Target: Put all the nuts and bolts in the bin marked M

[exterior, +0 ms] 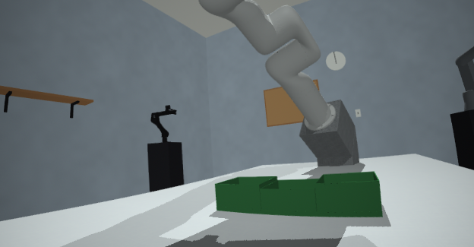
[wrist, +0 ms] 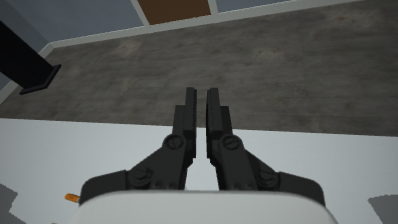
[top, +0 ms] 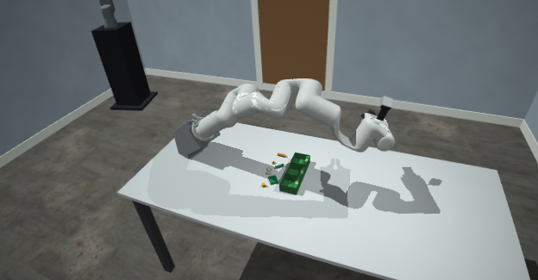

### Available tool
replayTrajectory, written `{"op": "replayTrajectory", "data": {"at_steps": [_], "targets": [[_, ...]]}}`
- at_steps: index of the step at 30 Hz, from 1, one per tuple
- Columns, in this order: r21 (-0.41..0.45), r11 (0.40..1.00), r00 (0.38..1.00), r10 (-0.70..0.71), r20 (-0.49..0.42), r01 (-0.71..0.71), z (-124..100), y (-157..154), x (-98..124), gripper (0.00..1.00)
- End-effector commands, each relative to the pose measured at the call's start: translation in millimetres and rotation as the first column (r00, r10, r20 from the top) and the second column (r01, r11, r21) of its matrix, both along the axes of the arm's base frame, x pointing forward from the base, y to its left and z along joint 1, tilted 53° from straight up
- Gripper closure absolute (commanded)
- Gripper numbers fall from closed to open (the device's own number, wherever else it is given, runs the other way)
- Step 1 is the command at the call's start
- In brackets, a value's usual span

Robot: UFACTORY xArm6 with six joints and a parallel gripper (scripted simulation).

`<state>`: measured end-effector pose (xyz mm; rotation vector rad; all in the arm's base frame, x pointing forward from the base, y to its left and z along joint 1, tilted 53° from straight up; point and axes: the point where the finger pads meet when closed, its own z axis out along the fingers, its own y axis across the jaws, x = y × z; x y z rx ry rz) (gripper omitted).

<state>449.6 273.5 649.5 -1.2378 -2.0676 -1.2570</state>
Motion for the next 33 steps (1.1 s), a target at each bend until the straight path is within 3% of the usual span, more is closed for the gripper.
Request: {"op": "replayTrajectory", "data": {"at_steps": [1,4,6,10,13,16,18,23,25,29,31,33], "targets": [[-0.057,0.998,0.996,-0.033,-0.081,0.029,-12,9,-27,0.93],[-0.057,0.998,0.996,-0.033,-0.081,0.029,-12,9,-27,0.93],[-0.11,0.993,0.987,-0.066,-0.146,0.05,-20,13,-41,0.93],[-0.11,0.993,0.987,-0.066,-0.146,0.05,-23,14,-47,0.93],[-0.166,0.984,0.973,-0.105,-0.204,0.072,-35,17,-67,0.93],[-0.166,0.984,0.973,-0.105,-0.204,0.072,-35,17,-67,0.93],[-0.223,0.97,0.956,-0.151,-0.254,0.094,-44,18,-81,0.93],[-0.223,0.97,0.955,-0.151,-0.254,0.094,-47,18,-87,0.93],[-0.28,0.953,0.934,-0.202,-0.295,0.117,-56,18,-101,0.93],[-0.28,0.953,0.934,-0.202,-0.295,0.117,-59,18,-106,0.93],[-0.338,0.93,0.909,-0.257,-0.327,0.141,-68,16,-120,0.93],[-0.338,0.93,0.909,-0.257,-0.327,0.141,-71,16,-125,0.93]]}}
